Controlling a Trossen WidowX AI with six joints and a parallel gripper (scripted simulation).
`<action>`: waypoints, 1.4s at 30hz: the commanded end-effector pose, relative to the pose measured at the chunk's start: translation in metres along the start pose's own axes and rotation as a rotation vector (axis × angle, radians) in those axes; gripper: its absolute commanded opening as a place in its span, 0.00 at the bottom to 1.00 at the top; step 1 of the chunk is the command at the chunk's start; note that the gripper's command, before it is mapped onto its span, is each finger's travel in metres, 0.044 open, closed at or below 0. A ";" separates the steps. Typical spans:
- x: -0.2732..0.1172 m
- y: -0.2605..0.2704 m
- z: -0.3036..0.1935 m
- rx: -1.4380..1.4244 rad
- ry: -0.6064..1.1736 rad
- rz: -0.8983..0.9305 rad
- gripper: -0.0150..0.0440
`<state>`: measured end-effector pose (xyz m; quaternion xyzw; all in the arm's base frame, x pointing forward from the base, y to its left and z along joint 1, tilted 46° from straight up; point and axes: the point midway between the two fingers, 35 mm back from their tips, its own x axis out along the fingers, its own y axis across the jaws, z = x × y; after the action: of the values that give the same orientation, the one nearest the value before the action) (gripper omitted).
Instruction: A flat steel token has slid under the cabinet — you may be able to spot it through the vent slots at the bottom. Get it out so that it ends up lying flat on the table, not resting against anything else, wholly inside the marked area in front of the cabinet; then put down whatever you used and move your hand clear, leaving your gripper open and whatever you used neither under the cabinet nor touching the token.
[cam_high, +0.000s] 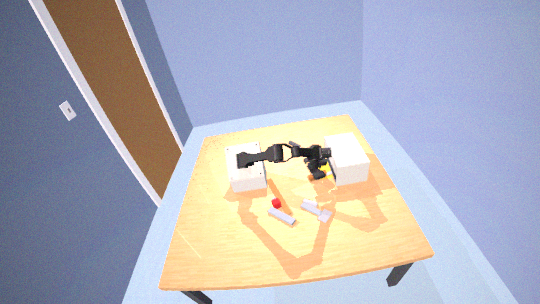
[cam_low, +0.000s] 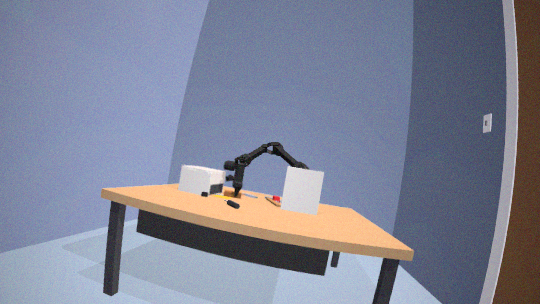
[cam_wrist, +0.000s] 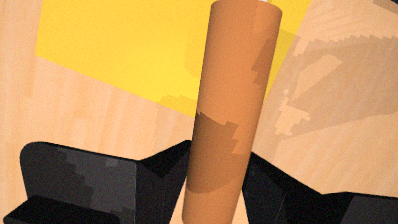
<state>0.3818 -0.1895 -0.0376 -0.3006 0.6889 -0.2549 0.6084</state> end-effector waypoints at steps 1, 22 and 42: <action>0.001 0.006 0.000 -0.004 -0.001 0.010 0.25; 0.001 0.004 -0.014 -0.004 -0.001 0.010 0.25; 0.001 0.002 -0.032 -0.005 0.000 0.010 0.25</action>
<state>0.3547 -0.1888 -0.0352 -0.2983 0.6891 -0.2525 0.6103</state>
